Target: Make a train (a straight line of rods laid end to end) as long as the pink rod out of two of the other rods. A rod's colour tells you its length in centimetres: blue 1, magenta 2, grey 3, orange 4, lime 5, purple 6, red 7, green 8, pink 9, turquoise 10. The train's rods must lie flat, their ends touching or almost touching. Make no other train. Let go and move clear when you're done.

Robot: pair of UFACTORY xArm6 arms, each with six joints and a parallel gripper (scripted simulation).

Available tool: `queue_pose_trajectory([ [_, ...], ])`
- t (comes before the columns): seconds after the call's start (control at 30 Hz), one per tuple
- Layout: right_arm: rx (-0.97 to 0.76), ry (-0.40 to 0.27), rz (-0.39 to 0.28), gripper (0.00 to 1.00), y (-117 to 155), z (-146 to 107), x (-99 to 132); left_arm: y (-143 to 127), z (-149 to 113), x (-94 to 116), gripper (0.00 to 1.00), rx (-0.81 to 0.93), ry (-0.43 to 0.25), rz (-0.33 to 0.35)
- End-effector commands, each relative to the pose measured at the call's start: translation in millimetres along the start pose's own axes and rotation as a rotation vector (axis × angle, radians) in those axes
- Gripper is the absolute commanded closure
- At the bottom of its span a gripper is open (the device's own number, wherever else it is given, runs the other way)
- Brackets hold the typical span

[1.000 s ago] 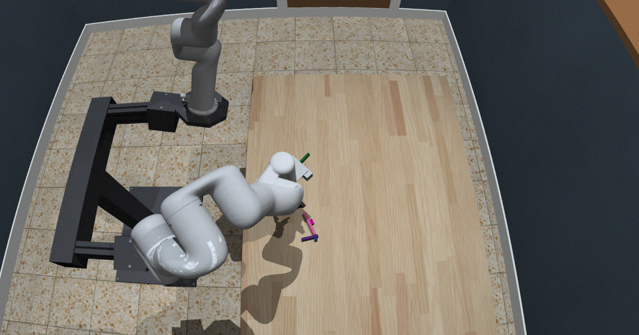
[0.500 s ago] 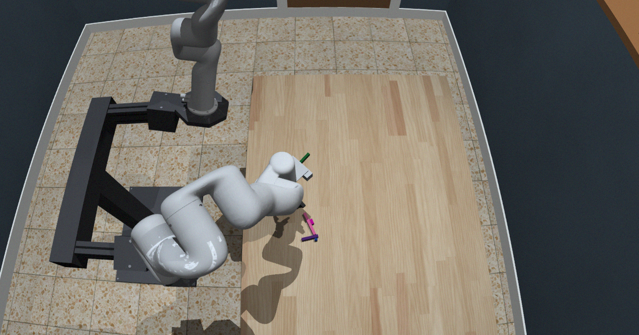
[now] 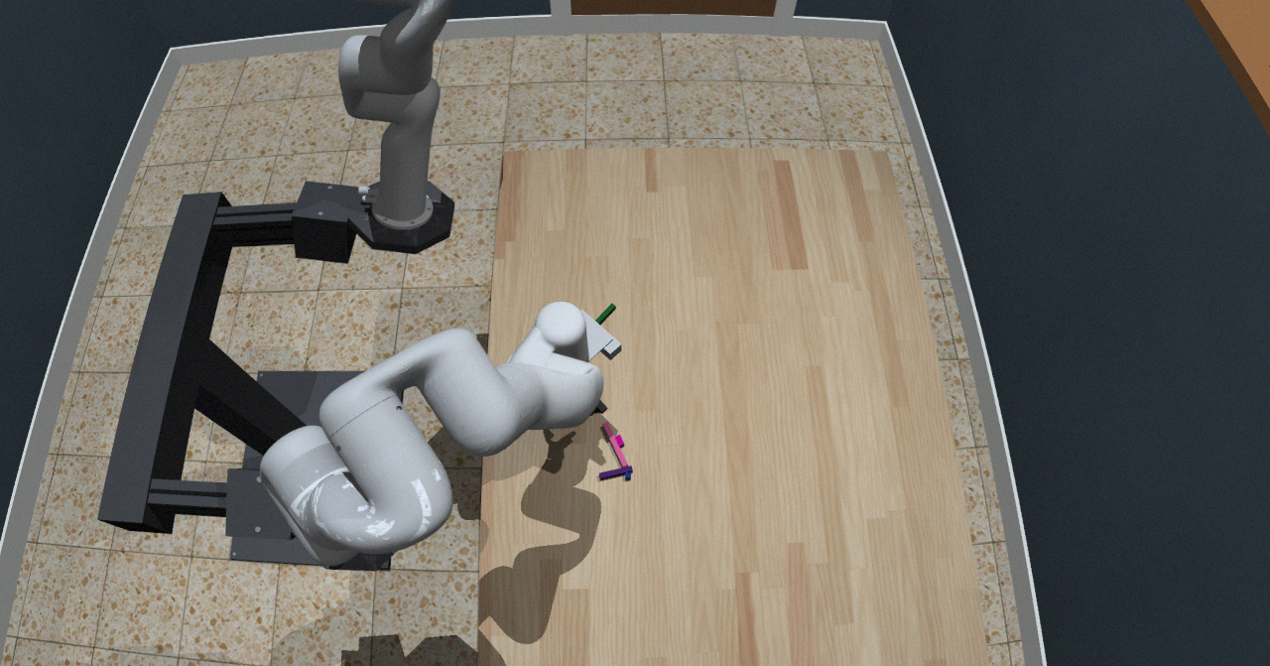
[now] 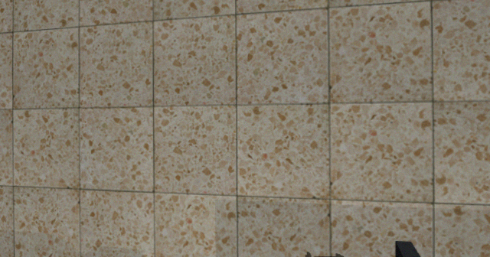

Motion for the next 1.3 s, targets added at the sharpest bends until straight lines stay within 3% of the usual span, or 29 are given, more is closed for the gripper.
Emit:
queue_pose_trajectory([
  [0.0, 0.0, 0.003, -0.001, 0.0, 0, 1, 1, 0, 1, 2, 0.0, 0.0, 0.004, -0.001],
  [0.7, -0.061, 0.003, -0.002, 0.0, 1, 3, 1, 0, 1, 2, 0.0, 0.0, 0.004, -0.001],
  [1.27, -0.489, 0.004, -0.005, 0.0, 4, 15, 4, 0, 1, 2, 0.0, 0.0, 0.004, -0.001],
])
Point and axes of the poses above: on each arm, the point where the finger pads meet when closed, its own x axis back along the fingers, its own y axis across the jaws, z = x × y, the point moved 4 cm from there along x, back along the fingers, and after that the axes turned 14 degrees about x, right-handed, at the moved point
